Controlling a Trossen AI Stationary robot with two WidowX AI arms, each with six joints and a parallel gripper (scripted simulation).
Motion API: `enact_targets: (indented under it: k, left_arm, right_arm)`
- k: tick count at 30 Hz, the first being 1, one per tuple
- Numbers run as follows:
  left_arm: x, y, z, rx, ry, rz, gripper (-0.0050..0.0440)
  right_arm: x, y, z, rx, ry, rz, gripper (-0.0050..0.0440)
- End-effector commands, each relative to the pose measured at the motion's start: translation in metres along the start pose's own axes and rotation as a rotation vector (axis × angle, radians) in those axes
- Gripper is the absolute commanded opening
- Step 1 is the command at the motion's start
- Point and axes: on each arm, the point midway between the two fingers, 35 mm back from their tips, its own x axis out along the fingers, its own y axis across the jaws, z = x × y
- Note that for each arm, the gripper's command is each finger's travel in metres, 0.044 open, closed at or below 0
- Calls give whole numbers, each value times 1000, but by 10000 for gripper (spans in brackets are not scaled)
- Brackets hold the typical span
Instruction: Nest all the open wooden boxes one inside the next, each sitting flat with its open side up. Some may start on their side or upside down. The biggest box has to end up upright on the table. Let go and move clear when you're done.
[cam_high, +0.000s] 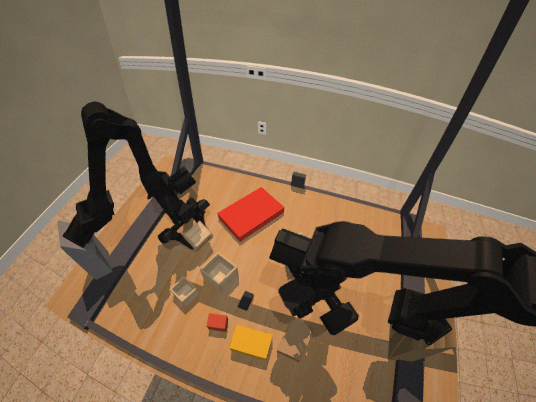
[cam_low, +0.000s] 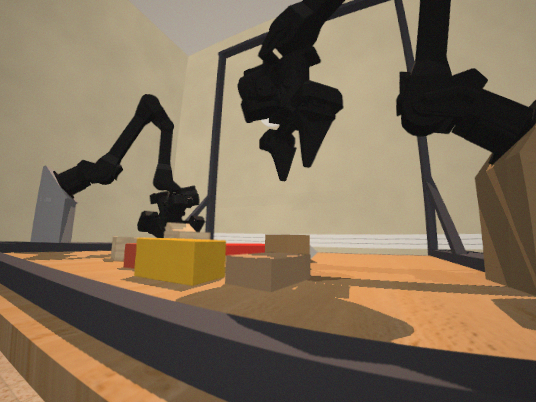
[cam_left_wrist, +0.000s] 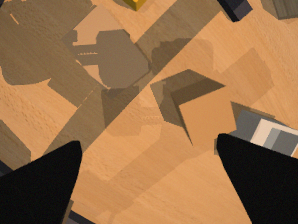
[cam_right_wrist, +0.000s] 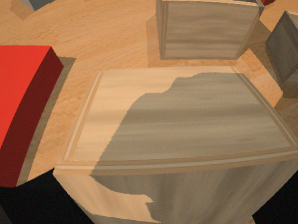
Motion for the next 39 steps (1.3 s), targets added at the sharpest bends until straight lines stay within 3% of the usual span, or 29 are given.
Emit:
enact_targets:
  k: [1,4,11,15,39]
  left_arm:
    - [-4,-1,1,0,-8,-13,400]
    - [-4,-1,1,0,-8,-13,400]
    - [-4,-1,1,0,-8,-13,400]
    - [-4,-1,1,0,-8,-13,400]
    - [-4,-1,1,0,-8,-13,400]
  right_arm:
    - [-1,0,-2,-2,-74,1,-50]
    - [-2,-1,-7,-8,-160,-3,-50]
    - [-2,0,-8,-1,-200,2,-50]
    - [-2,-3,-14,-33,-278,-14,-50]
    - [-1,-4,-23,-68,-403,-21,-50]
